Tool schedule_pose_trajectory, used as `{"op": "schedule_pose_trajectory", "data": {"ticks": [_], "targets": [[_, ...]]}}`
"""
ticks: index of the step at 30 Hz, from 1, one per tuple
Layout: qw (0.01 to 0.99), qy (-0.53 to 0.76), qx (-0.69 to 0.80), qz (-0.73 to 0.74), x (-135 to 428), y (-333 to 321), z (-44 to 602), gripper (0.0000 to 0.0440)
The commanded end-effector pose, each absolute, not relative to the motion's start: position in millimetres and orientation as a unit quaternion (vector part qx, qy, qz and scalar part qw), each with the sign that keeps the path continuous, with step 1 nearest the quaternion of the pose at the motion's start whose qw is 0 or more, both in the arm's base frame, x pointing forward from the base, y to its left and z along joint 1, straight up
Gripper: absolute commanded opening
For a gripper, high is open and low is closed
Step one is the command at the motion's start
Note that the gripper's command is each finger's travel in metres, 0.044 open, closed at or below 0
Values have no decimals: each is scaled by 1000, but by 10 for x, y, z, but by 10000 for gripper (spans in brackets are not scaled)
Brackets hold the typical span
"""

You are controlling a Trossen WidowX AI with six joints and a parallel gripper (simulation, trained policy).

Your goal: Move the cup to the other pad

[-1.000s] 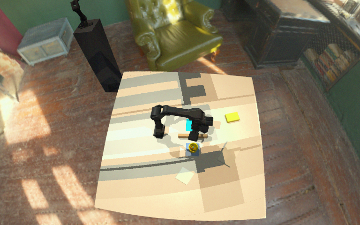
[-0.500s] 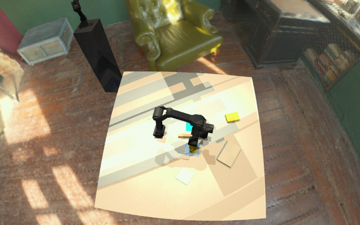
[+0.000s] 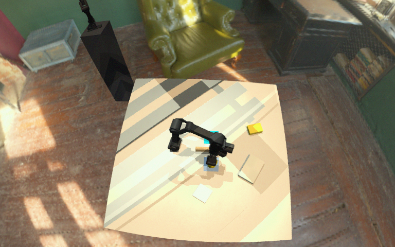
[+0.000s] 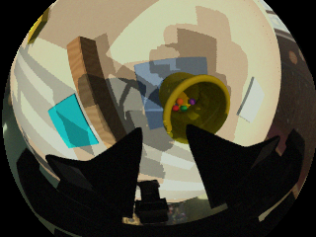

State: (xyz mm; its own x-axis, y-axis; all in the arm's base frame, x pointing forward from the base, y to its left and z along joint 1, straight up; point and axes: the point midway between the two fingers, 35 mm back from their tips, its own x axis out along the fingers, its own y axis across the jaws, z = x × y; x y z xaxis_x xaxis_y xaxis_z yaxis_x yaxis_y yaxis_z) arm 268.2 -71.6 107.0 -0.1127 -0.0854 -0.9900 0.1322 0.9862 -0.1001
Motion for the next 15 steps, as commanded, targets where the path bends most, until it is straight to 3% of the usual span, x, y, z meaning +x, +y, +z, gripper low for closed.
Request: {"op": "schedule_pose_trajectory", "data": {"ticks": [1, 10, 15], "targets": [[660, 748, 8, -73, 2657, -762, 946, 201], [652, 758, -18, -30, 2615, -797, 672, 206], [649, 759, -39, -2, 2593, -810, 596, 117]]}}
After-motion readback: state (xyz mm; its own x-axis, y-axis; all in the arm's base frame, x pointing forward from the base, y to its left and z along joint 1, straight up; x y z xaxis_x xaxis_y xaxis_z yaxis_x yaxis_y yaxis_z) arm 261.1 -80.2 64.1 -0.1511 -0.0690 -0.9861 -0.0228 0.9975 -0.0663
